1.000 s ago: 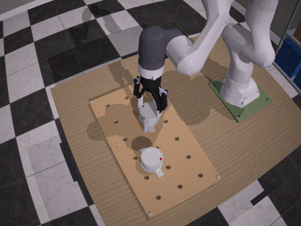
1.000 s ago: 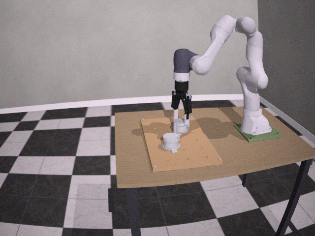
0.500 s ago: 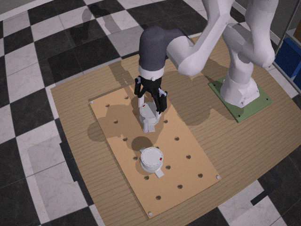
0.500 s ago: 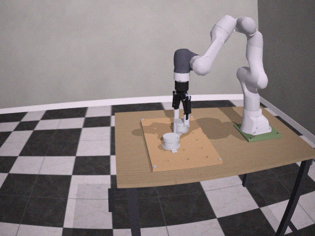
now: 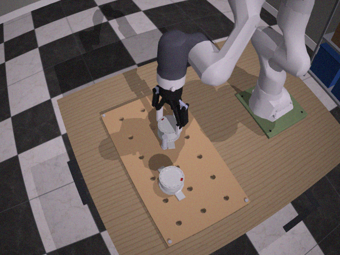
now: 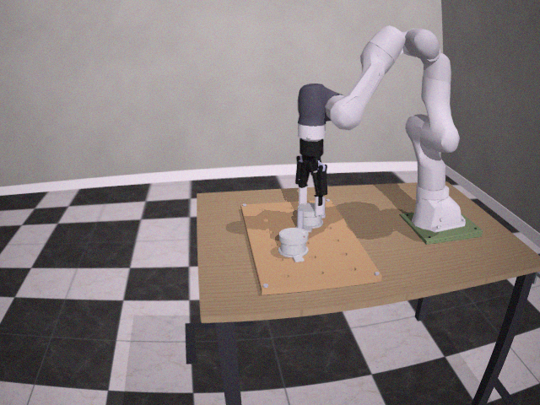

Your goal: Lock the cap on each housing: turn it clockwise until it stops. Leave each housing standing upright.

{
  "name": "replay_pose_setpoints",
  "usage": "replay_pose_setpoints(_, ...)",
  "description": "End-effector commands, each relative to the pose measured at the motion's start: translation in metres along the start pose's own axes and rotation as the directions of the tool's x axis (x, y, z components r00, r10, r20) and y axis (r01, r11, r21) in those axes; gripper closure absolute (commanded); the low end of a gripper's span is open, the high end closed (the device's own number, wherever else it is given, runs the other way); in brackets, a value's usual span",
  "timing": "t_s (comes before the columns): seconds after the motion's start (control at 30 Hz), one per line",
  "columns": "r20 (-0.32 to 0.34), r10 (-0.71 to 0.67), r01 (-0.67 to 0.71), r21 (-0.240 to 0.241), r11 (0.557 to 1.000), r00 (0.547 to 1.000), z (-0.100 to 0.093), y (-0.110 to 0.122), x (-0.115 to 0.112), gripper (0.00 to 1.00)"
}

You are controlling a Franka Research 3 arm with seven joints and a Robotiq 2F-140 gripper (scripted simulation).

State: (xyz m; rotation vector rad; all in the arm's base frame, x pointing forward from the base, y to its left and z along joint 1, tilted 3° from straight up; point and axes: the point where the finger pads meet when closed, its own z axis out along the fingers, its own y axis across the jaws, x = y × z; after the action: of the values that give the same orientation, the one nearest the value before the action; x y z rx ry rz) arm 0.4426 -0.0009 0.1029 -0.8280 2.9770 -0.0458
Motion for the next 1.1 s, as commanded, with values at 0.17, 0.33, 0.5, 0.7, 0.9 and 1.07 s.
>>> replay_pose_setpoints(0.17, -0.003, 0.007, -0.007, 0.002, 1.0, 1.0, 0.0018, 0.0, 0.0011, 0.9)
replay_pose_setpoints(0.33, -0.003, 0.007, -0.007, 0.002, 1.0, 1.0, 0.0018, 0.0, 0.0011, 0.22)
replay_pose_setpoints(0.5, -0.003, 0.007, -0.007, 0.002, 1.0, 1.0, 0.0018, 0.0, 0.0011, 0.22)
replay_pose_setpoints(0.7, -0.003, 0.007, -0.007, 0.002, 1.0, 1.0, 0.0018, 0.0, 0.0011, 0.22)
replay_pose_setpoints(0.9, -0.003, 0.007, -0.007, 0.002, 1.0, 1.0, 0.0018, 0.0, 0.0011, 0.22)
replay_pose_setpoints(1.07, -0.003, 0.007, -0.007, 0.002, 1.0, 1.0, 0.0018, 0.0, 0.0011, 0.22)
